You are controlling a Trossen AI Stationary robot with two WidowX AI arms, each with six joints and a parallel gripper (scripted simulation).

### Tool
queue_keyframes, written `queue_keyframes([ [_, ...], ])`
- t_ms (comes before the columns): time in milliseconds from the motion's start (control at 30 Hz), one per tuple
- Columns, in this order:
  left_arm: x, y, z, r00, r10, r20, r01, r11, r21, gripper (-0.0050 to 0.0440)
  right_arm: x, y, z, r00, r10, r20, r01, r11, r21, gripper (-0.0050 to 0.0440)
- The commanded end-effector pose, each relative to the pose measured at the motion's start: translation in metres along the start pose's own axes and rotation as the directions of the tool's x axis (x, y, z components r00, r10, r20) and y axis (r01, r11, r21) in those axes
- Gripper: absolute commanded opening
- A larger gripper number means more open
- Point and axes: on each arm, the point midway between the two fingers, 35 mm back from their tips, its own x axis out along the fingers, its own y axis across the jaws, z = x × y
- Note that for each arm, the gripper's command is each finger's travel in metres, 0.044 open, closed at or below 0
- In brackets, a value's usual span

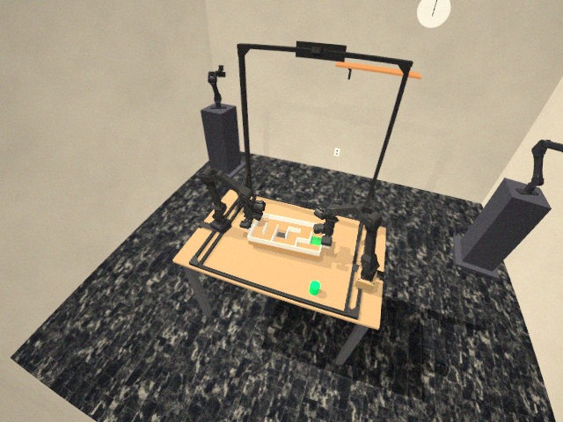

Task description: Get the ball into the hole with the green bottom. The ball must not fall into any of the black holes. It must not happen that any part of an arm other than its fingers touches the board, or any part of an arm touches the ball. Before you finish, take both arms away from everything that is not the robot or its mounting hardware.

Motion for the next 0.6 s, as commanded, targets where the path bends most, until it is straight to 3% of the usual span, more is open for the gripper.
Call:
queue_keyframes([
  [0,-0.006,-0.002,0.004,1.0,-0.008,-0.016,0.008,1.0,-0.002,0.002,0.006,0.0,-0.004,1.0,0.007,0.015,-0.007,1.0,-0.003,0.002],
  [300,-0.003,-0.002,0.003,1.0,-0.001,-0.002,0.001,1.0,-0.002,0.002,0.002,0.001,-0.004,1.0,0.0,0.001,0.0,1.0,-0.003,0.002],
  [567,0.016,-0.001,0.001,0.997,-0.027,0.075,0.027,1.0,0.0,0.002,-0.016,0.0,0.0,0.997,0.026,-0.075,-0.026,1.0,-0.001,0.002],
])
